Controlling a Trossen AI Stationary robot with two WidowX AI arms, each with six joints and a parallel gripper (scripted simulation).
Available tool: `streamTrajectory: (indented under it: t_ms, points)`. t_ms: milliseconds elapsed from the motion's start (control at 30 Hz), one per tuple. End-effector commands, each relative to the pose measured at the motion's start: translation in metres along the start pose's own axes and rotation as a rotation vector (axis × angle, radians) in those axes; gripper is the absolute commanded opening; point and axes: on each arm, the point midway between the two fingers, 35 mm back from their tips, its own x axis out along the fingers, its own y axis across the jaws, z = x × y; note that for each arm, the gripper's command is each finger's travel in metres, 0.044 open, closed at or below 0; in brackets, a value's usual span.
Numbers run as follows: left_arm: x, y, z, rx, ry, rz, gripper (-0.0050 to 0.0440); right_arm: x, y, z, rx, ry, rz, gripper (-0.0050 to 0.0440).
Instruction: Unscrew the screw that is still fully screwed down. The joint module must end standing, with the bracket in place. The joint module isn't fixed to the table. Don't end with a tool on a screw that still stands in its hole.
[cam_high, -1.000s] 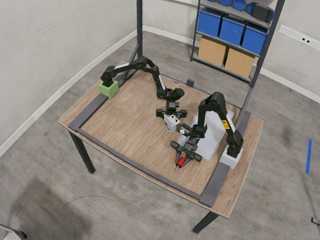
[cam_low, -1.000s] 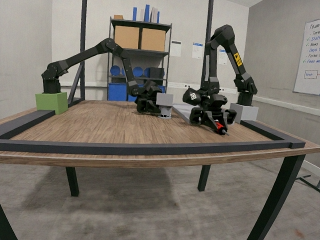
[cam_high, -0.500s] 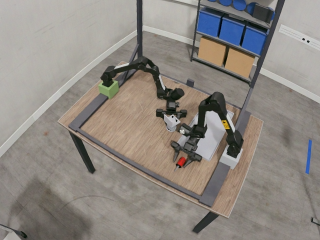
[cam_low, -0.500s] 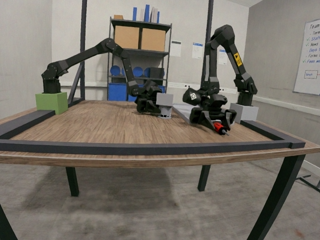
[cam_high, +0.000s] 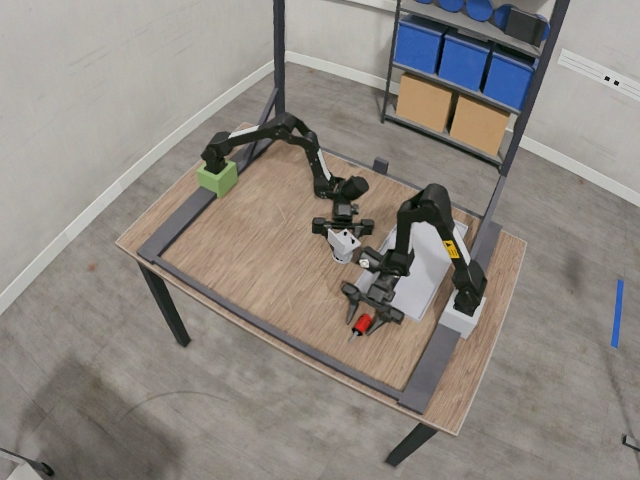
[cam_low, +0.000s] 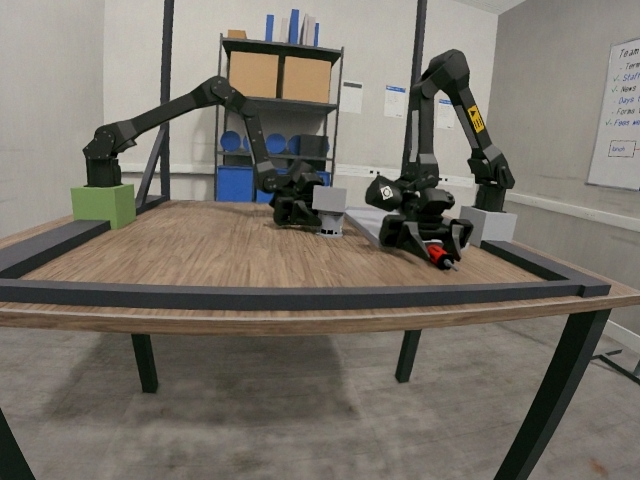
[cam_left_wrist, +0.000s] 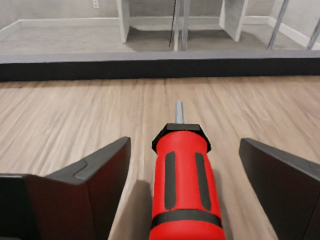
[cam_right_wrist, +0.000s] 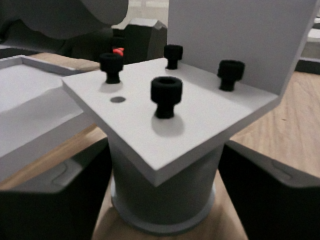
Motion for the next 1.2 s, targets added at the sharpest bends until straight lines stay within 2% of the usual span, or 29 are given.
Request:
streamTrajectory:
  t_ms: [0, 1033, 1167]
  points:
    - [0.0, -0.005, 0.004, -0.024, -0.005, -0.005, 0.03, 0.002, 0.005, 0.015, 0.035, -0.012, 0.0, 0.0245]
    - [-0.041, -0.008, 0.017, -0.038, -0.002, -0.008, 0.03, 0.002, 0.005, 0.015, 0.035, -0.012, 0.0, 0.0245]
    - [-0.04, -0.006, 0.015, -0.027, -0.002, -0.004, 0.03, 0.002, 0.005, 0.015, 0.035, -0.012, 0.0, 0.0245]
